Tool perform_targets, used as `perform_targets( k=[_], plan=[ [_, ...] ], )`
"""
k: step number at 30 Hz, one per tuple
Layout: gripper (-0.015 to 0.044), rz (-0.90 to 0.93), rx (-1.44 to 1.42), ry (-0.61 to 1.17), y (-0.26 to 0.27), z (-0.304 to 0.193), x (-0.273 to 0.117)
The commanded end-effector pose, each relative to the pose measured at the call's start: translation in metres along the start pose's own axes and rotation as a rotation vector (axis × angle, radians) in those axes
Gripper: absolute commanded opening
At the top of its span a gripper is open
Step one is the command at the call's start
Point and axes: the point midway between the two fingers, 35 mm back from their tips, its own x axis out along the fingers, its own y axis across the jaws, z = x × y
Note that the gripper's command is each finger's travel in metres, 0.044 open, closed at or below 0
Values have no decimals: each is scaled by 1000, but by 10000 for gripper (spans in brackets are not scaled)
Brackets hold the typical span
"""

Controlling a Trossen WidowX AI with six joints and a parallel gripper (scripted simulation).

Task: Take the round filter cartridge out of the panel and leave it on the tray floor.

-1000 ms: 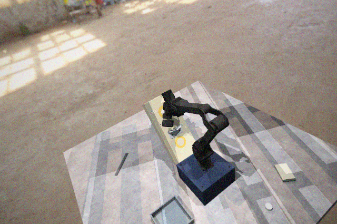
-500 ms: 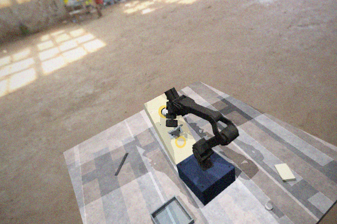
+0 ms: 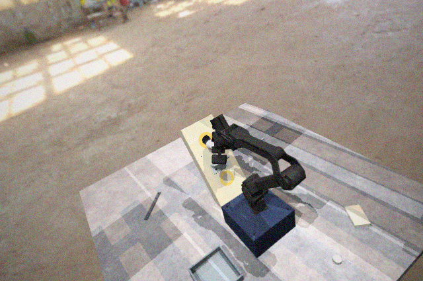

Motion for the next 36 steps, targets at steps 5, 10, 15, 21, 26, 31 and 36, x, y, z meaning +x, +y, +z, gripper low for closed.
perform_targets(
  k=[5, 10, 15, 21, 26, 31, 36],
  plan=[
    [0, 14, -3, 1, -20, 14, 2],
    [0, 13, -3, 1, -36, 23, 6],
    [53, -2, -2, -1, -39, 24, 7],
    [118, -2, -2, -1, -39, 24, 7],
    [118, -2, -2, -1, -39, 24, 7],
    [118, 13, -3, 1, -37, 24, 6],
    [118, 15, -3, 2, 10, -5, -1]
  ],
)
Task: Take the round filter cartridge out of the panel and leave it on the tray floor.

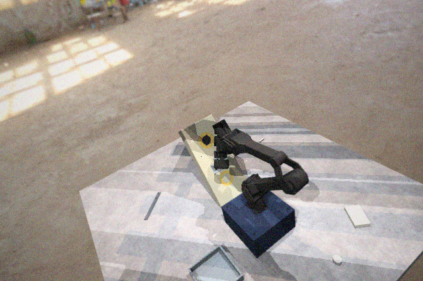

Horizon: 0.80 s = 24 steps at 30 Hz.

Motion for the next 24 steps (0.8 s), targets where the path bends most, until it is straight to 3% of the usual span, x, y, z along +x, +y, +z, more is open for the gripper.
perform_targets(
  k=[1, 8, 19, 23, 24],
  plan=[
    [118, 19, -2, 7, 37, -21, -6],
    [118, 20, -2, 7, 43, -25, -7],
    [407, 22, 4, 11, 96, -57, -54],
    [305, -21, -236, -13, 84, -50, -47],
    [305, -40, -333, -20, 80, -47, -44]
  ],
)
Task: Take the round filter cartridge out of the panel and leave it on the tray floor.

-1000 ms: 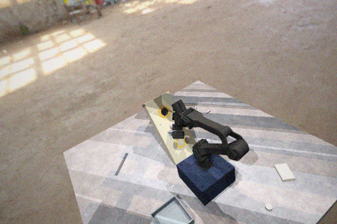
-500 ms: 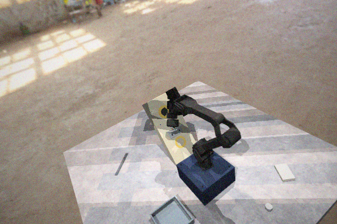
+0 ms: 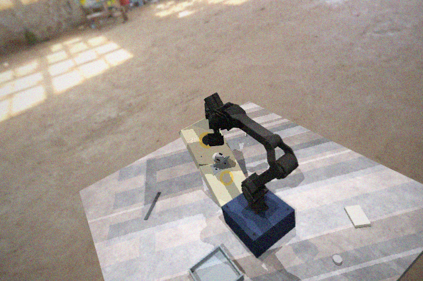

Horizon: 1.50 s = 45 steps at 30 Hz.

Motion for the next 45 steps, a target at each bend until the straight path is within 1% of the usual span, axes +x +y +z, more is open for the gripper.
perform_targets(
  k=[1, 8, 15, 20, 22, 34, 45],
  plan=[
    [305, -73, -293, -25, -17, 8, 10],
    [305, -226, -967, 11, -53, 26, 26],
    [305, -370, -1621, 155, -90, 44, 36],
    [305, -420, -1889, 254, -107, 52, 39],
    [305, -425, -1939, 273, -109, 53, 39],
    [305, -425, -1940, 273, -109, 53, 40],
    [305, -424, -1940, 272, -114, 55, 56]
  ],
)
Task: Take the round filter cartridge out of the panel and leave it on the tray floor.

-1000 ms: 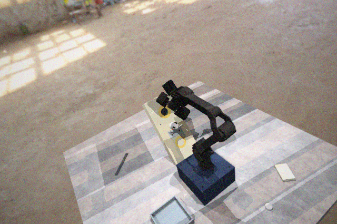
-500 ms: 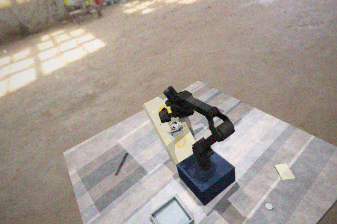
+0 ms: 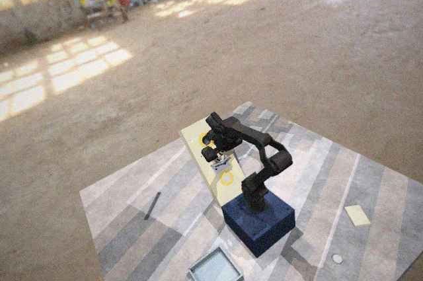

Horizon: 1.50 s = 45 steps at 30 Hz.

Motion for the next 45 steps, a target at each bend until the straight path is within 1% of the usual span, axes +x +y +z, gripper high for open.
perform_targets(
  k=[1, 21, 23, 33, 40, 45],
  plan=[
    [305, 6, -7, 0, 1, 0, 7],
    [305, 6, -7, -1, 1, -1, 38],
    [252, 0, -2, 0, 0, -1, 34],
    [186, 0, -2, 0, 0, -1, 34],
    [2, 1, -2, -1, 0, 7, 30],
    [0, 3, -2, -1, 1, 21, 23]
  ],
)
